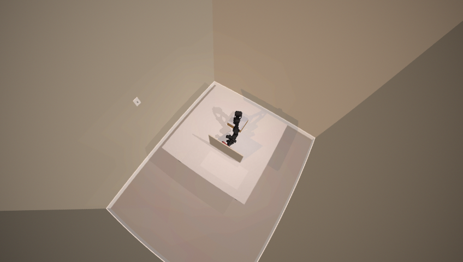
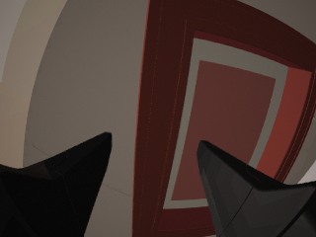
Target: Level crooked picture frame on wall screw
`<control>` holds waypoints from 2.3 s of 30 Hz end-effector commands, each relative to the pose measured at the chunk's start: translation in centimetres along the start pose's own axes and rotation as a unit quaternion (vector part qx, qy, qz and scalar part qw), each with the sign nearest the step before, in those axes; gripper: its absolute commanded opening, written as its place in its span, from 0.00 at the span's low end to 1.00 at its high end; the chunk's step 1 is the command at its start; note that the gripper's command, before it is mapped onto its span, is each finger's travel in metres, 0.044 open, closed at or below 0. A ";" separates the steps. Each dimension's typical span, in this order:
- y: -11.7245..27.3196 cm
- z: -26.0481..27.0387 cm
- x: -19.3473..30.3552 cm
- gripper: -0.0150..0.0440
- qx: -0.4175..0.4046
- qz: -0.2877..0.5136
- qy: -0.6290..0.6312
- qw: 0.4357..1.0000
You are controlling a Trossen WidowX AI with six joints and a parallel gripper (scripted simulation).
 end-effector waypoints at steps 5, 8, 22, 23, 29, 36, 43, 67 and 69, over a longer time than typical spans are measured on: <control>-0.1 0.0 0.0 0.69 0.000 0.002 -0.001 1.000; -0.1 0.0 0.1 0.69 0.000 0.002 -0.001 1.000; -0.1 0.0 0.1 0.35 0.000 0.002 -0.001 1.000; -0.1 0.0 0.1 0.34 0.000 0.002 -0.001 1.000; -0.1 0.0 0.1 0.25 0.000 0.002 -0.001 1.000; -0.1 0.1 0.1 0.25 0.000 0.002 -0.001 1.000; 0.0 0.4 0.1 0.25 -0.001 0.002 -0.001 1.000; -0.1 1.2 0.2 0.25 -0.001 0.002 -0.001 1.000; -0.1 1.2 0.2 0.25 -0.001 0.002 -0.001 1.000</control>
Point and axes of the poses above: the point midway between the two fingers, 35 mm back from their tips, its own y axis back along the fingers, its own z axis across the jaws, x = y × z, the point moved 10 cm from there along y, back along the fingers, and after that the axes turned 6 degrees about -y, right-handed, at the moved point
